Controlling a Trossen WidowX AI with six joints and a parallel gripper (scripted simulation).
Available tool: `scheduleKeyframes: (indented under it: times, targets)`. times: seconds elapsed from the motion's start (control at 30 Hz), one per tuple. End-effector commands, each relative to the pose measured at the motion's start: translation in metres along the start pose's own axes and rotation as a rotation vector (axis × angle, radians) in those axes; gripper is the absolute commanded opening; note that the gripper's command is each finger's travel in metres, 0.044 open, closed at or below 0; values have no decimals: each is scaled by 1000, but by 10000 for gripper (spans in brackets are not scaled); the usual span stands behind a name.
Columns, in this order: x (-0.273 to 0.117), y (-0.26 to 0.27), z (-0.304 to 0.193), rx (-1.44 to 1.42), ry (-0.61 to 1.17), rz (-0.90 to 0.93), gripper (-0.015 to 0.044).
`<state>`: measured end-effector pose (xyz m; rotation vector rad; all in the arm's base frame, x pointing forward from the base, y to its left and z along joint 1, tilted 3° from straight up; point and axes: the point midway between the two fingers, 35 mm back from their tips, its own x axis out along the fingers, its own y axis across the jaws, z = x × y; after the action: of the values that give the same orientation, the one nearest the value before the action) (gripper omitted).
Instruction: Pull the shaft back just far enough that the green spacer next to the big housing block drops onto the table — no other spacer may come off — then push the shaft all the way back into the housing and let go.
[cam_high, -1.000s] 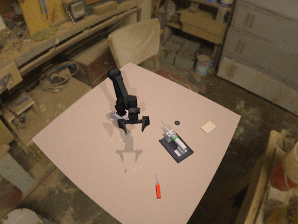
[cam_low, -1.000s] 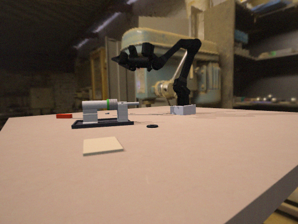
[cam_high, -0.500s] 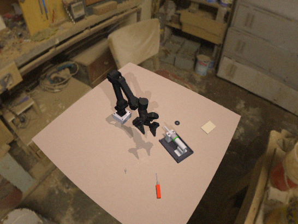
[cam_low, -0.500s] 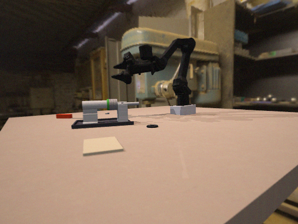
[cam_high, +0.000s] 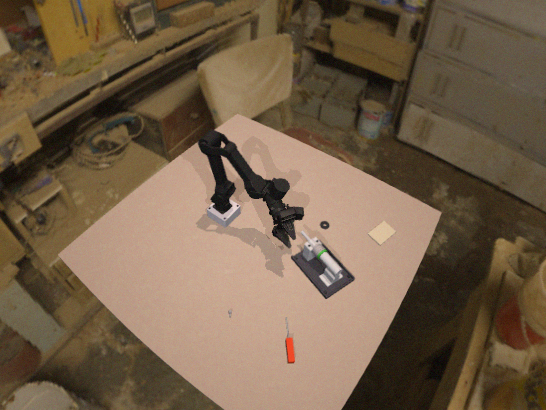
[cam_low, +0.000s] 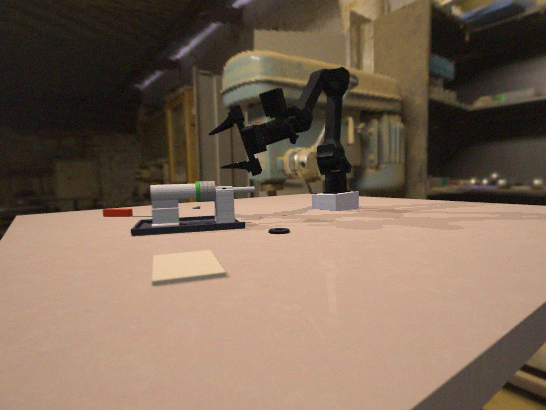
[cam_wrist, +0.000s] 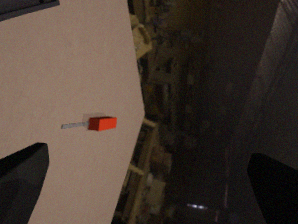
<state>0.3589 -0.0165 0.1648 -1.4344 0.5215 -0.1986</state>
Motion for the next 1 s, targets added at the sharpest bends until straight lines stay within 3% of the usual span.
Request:
scheduleKeyframes:
  times: [0.0,0.47,0.97]
  targets:
    - [-25,51,48,-723,-118,93,440]
    - [-73,110,91,-1647,-315,59,440]
    - [-72,110,90,-1665,-319,56,440]
